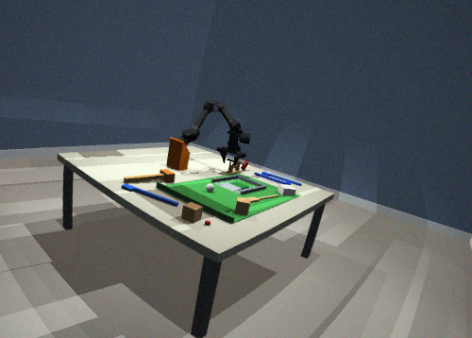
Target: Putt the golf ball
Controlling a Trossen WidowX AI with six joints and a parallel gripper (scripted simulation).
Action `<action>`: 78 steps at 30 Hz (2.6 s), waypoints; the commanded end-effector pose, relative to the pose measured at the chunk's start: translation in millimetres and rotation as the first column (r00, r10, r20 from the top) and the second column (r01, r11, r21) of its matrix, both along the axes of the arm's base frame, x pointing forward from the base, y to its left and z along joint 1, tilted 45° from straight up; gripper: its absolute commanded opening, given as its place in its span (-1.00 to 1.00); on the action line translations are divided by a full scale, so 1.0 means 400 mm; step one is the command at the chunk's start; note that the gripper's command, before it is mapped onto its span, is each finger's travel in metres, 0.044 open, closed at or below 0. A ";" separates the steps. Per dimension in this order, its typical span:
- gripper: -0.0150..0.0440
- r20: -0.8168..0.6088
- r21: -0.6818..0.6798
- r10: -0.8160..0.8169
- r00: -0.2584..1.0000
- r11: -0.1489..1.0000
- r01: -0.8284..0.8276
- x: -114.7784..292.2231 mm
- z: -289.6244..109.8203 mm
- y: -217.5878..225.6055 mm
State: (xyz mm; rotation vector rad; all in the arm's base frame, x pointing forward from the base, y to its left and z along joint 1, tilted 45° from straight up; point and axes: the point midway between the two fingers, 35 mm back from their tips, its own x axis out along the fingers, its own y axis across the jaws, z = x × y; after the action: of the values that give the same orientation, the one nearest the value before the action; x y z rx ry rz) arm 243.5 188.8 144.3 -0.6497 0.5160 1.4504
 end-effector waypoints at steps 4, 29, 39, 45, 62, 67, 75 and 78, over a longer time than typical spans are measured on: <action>0.11 0.001 0.001 0.000 1.000 1.000 0.000 0.000 0.002 0.000; -0.49 -0.001 -0.013 0.002 1.000 1.000 -0.002 0.003 0.103 -0.112; -0.49 -0.002 -0.005 0.000 1.000 1.000 0.000 -0.016 0.174 -0.177; -0.49 -0.037 -0.031 -0.050 0.998 0.998 0.049 0.010 0.133 -0.195; -0.49 -0.245 -0.166 -0.416 0.876 0.908 0.385 0.124 -0.034 -0.429; -0.49 -0.321 -0.209 -0.503 0.803 0.864 0.458 0.130 -0.093 -0.498; -0.49 -0.427 -0.272 -0.614 0.664 0.787 0.553 0.124 -0.187 -0.606; -0.49 -0.462 -0.295 -0.647 0.607 0.757 0.583 0.118 -0.223 -0.645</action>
State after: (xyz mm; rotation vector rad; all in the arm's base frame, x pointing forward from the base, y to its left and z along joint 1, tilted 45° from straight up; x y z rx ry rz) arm 291.8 -48.2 71.4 -0.1543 1.1139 0.9607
